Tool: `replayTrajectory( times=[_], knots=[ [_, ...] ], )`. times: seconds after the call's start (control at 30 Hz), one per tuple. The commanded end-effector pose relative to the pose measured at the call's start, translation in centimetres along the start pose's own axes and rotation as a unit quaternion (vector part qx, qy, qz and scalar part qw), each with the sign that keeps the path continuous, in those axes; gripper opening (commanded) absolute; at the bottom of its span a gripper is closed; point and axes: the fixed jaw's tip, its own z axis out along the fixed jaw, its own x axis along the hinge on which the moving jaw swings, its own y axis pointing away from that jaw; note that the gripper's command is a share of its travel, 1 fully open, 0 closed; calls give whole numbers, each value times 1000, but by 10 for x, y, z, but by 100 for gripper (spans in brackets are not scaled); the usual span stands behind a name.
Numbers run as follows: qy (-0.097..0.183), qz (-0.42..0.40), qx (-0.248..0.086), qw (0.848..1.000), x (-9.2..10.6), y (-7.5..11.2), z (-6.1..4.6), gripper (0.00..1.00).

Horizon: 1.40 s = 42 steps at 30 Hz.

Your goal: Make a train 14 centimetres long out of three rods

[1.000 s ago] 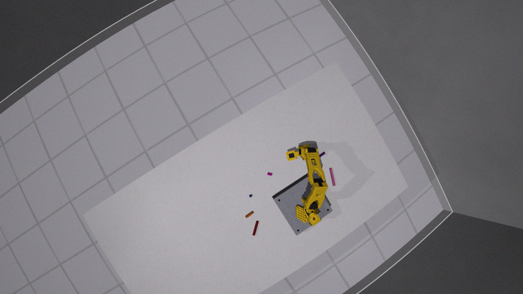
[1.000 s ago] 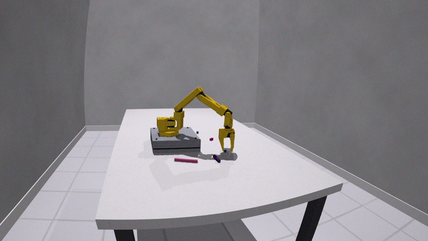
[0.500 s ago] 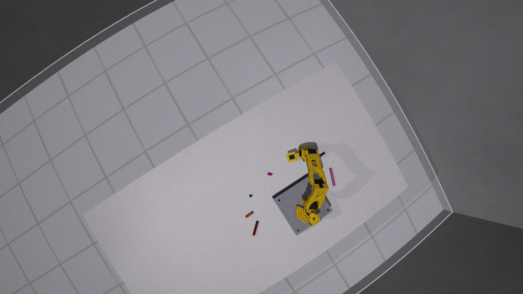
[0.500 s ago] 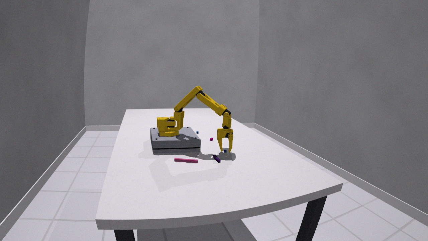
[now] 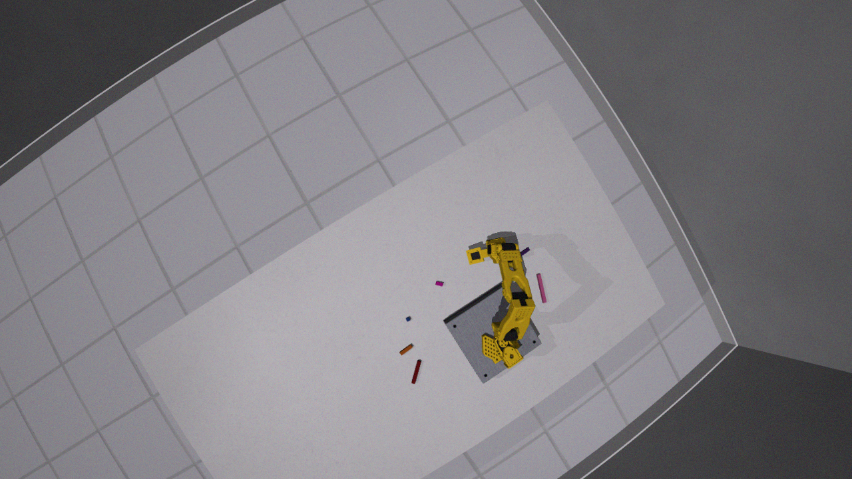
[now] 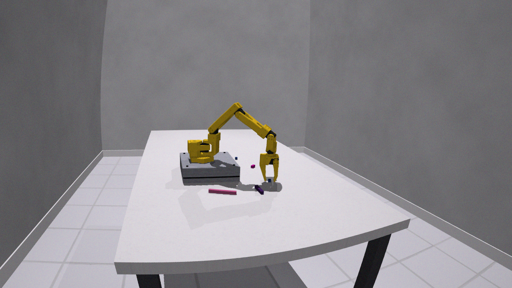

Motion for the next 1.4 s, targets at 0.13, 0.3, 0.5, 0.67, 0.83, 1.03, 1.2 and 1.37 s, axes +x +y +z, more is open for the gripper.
replayTrajectory(
  times=[0.13,0.3,0.5,0.67,0.83,1.03,1.2,1.37],
  knots=[
    [0,1,3,1000,2,1,-2,17],
    [0,1,3,1000,2,1,-6,17],
    [0,1,3,1000,2,1,-10,17],
    [0,1,3,1000,2,1,-16,17],
    [0,1,3,1000,2,1,-21,17],
    [0,1,3,1000,2,1,-22,17],
    [0,1,3,1000,2,1,-22,17],
    [0,1,3,1000,2,0,-25,17]
  ],
)
